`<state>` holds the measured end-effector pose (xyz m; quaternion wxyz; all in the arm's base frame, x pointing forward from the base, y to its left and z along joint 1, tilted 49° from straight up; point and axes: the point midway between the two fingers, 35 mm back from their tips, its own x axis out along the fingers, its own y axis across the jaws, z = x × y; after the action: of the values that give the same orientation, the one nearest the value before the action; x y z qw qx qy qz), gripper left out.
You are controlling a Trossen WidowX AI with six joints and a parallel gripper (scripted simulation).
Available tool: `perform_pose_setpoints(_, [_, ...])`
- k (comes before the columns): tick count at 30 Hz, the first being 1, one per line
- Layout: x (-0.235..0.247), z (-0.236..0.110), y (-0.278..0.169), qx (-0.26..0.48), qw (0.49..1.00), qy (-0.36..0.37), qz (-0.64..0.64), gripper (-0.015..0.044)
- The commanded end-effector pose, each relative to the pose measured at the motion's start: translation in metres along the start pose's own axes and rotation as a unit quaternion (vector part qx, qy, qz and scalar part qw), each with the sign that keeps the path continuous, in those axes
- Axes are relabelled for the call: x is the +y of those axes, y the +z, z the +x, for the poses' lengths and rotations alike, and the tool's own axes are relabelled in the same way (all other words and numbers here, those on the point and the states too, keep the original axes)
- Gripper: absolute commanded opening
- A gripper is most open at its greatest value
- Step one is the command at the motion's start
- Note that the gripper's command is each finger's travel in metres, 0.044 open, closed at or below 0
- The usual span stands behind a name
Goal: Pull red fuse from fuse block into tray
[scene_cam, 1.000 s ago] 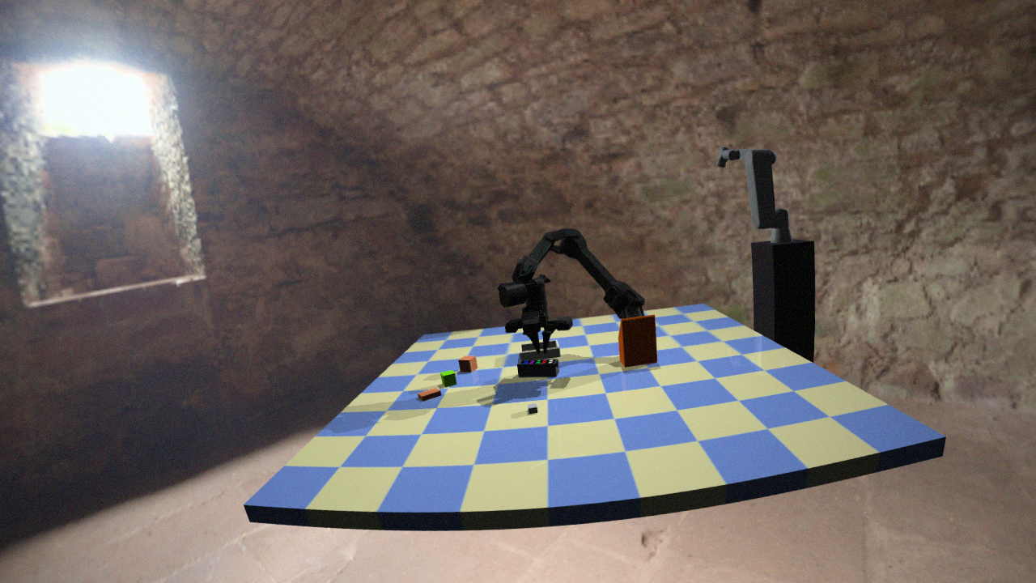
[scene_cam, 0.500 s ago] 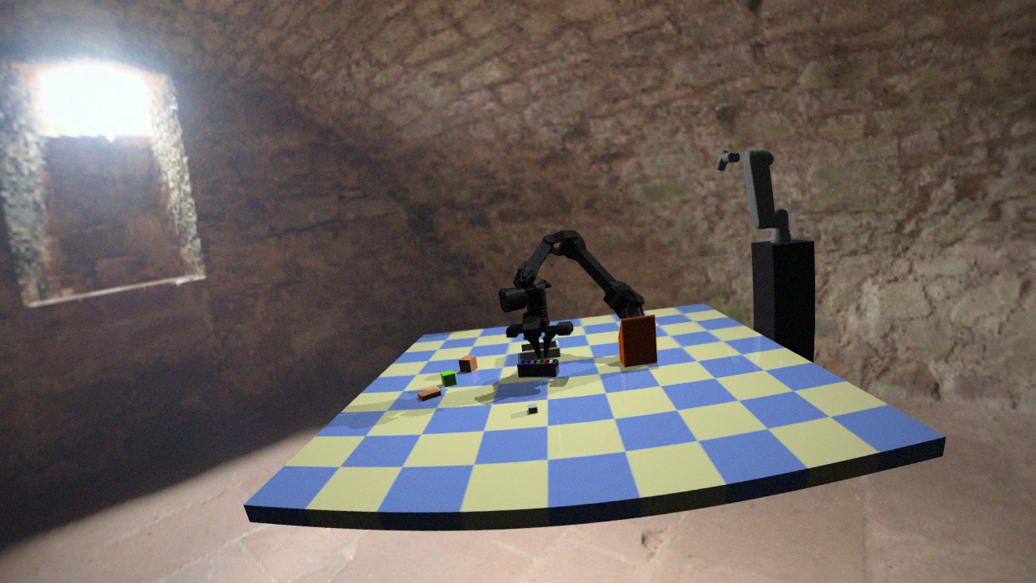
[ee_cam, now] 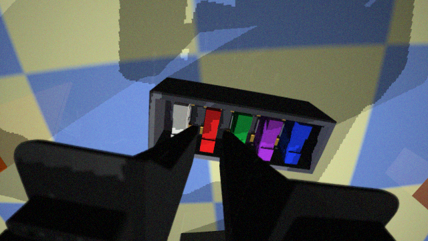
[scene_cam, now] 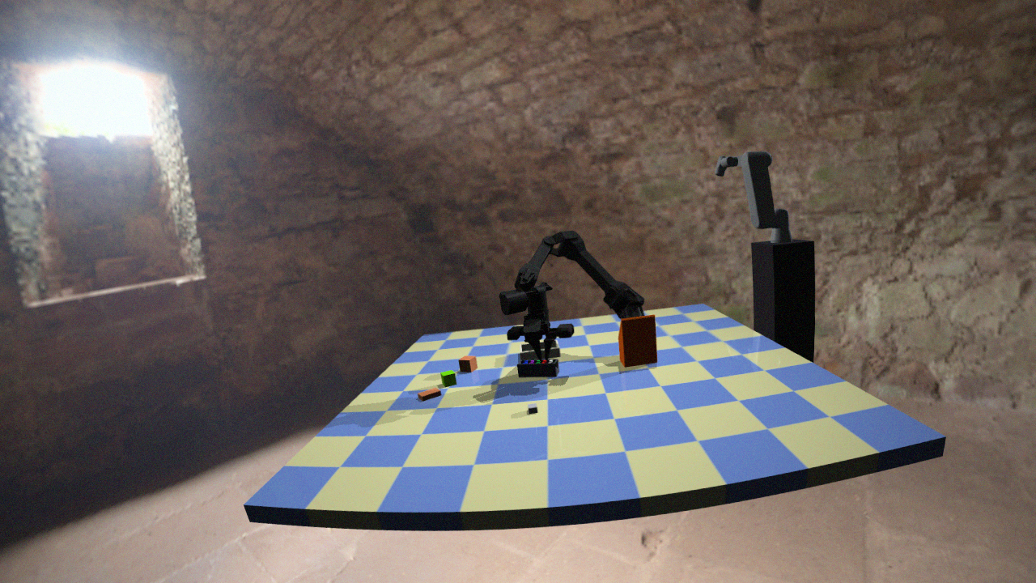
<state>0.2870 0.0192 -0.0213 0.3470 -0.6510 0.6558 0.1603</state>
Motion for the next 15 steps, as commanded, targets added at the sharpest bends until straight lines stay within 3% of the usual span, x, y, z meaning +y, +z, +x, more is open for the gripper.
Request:
perform_pose_setpoints(1, [0.0002, 0.0007, -0.0004, 0.002, 1.0, -0.001, -0.003, 0.0072])
perform_pose_setpoints(15, [0.0002, 0.0106, -0.0006, 0.002, 1.0, -0.001, -0.003, 0.0072])
